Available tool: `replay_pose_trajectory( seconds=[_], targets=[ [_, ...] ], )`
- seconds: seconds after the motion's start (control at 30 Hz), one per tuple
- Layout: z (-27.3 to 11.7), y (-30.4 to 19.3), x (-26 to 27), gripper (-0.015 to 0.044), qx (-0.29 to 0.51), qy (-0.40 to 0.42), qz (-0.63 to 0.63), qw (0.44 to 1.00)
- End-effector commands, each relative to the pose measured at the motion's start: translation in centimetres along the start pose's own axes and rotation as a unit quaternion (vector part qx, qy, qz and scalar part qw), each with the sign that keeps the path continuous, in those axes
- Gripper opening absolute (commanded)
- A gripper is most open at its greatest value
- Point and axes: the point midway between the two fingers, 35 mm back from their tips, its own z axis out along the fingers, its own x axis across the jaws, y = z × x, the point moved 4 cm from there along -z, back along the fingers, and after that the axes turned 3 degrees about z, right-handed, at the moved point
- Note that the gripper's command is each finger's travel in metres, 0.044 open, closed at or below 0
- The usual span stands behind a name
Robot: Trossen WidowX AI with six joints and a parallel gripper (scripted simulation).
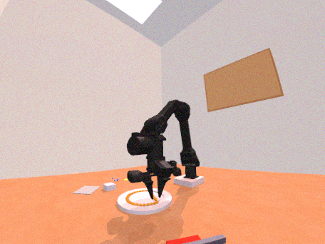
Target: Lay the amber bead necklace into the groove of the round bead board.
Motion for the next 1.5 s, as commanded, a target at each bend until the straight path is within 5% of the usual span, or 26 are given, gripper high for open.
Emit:
replay_pose_trajectory(
  seconds=[0.0,0.1,0.27,1.47],
  targets=[
    [0.74,-0.04,0.03,0.0120,0.000,0.000,-0.004,1.000],
    [0.85,-0.05,0.04,0.0120,0.000,0.000,-0.004,1.000],
    [0.56,-0.04,0.06,0.0000,0.001,0.001,-0.001,1.000],
    [0.03,-0.05,0.04,0.0000,0.000,0.000,-0.004,1.000]
  ],
)
